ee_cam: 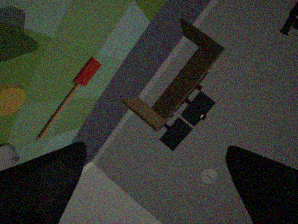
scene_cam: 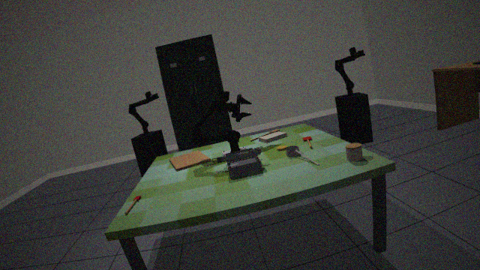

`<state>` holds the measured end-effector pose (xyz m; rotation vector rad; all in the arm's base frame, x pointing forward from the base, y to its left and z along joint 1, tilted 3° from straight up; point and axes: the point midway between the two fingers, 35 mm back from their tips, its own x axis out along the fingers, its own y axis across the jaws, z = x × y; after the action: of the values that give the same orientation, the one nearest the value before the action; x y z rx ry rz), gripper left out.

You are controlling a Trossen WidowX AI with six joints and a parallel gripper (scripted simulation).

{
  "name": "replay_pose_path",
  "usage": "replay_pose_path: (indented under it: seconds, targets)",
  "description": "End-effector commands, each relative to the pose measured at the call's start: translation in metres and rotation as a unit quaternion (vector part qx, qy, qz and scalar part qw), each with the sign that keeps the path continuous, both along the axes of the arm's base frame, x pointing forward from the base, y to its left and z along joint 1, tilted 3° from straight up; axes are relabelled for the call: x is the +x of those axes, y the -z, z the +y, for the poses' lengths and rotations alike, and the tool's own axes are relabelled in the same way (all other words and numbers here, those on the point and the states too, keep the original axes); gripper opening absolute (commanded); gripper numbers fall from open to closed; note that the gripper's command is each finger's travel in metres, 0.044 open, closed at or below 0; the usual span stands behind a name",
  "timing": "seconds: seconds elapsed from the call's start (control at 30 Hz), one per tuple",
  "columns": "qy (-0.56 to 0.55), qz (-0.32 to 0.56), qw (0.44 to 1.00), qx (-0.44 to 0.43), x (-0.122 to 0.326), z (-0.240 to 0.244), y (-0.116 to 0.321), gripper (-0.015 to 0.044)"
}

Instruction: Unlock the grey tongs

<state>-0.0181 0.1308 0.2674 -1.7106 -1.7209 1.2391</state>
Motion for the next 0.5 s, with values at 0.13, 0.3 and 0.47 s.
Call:
replay_pose_path:
  seconds: [0.13, 0.3, 0.47]
  targets:
    - [0.056, 0.057, 0.996, -0.031, 0.005, 0.010, -0.002, 0.0440]
    - [0.175, 0.179, 0.965, -0.083, 0.017, 0.034, -0.003, 0.0440]
    - [0.356, 0.362, 0.853, -0.124, 0.048, 0.059, 0.000, 0.0440]
